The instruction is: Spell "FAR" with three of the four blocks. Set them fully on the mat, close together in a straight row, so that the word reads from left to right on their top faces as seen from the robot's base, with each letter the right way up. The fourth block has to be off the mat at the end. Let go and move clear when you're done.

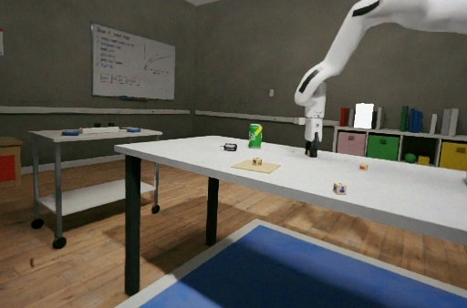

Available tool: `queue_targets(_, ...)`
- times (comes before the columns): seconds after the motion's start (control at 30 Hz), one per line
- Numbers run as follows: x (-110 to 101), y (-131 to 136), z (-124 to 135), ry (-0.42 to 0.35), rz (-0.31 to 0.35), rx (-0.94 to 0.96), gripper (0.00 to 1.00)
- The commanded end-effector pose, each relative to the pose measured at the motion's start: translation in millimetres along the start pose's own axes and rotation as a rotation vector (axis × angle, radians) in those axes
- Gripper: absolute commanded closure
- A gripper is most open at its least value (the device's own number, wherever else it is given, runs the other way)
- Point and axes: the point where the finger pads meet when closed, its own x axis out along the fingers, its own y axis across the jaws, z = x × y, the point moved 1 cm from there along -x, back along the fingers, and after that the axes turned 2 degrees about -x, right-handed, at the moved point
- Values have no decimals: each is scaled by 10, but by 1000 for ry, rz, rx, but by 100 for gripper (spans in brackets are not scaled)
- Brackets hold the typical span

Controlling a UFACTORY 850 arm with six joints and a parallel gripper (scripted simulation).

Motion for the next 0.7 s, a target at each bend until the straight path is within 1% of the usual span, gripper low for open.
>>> queue_targets(0.0, -13, 9, -8, 2, 2, 0, 57)
queue_targets(0.53, -13, 9, -8, 2, 2, 0, 57)
queue_targets(0.57, -13, 9, -8, 2, 2, 0, 77)
queue_targets(0.67, -13, 9, -8, 2, 2, 0, 77)
